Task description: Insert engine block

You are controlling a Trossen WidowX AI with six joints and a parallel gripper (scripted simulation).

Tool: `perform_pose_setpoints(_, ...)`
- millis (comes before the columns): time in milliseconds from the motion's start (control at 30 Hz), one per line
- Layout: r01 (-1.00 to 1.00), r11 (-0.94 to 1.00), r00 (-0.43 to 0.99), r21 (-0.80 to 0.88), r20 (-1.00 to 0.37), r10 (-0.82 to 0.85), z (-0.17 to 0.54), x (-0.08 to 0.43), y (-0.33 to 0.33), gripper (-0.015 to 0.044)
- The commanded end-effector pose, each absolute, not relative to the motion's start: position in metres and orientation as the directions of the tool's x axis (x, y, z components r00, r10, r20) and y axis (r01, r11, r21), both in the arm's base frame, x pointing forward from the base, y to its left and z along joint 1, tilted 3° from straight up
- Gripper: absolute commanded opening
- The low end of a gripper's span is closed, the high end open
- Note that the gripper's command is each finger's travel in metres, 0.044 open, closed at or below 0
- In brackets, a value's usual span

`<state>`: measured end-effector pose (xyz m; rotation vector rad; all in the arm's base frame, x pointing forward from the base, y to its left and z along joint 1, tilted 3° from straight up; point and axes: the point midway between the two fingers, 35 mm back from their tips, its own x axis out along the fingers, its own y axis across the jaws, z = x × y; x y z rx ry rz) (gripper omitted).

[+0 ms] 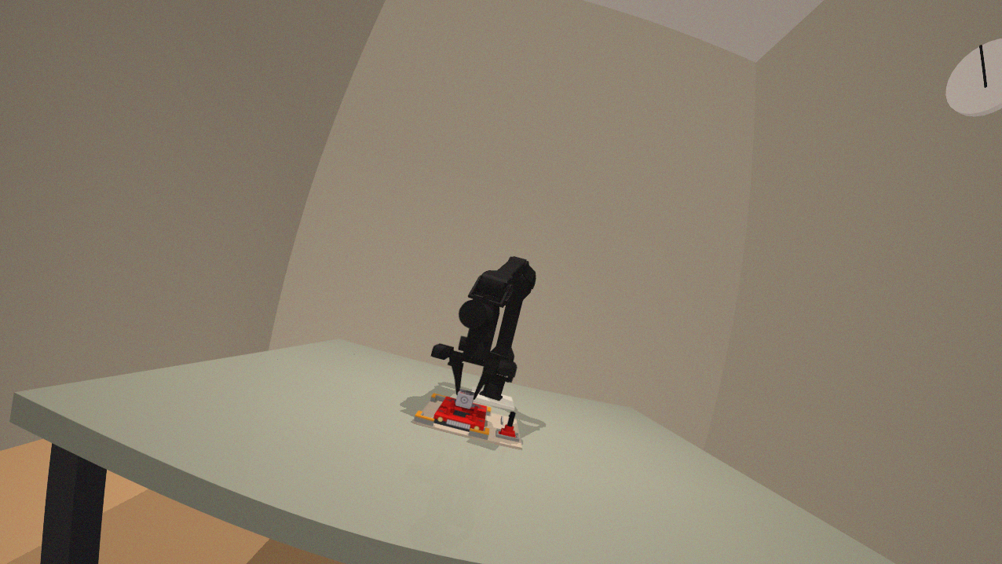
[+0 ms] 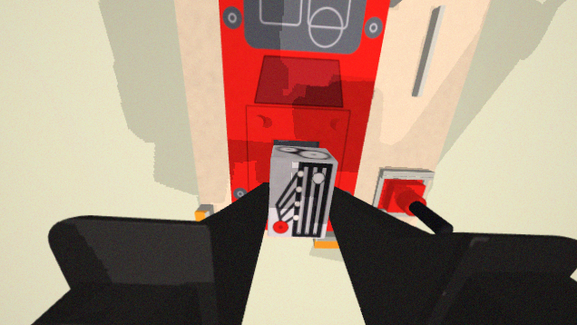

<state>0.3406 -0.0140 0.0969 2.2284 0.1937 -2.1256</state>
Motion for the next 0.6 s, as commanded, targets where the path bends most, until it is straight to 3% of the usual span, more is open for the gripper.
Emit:
perform_pose_setpoints(0,0.146,-0.988,0.047,-0.048,-0.997,0.055,0.0972,0.3413,-0.0137,0.0158)
perform_pose_setpoints(567,0.204,-0.978,0.047,-0.045,-0.997,0.056,0.0976,0.3424,-0.0132,0.0158)
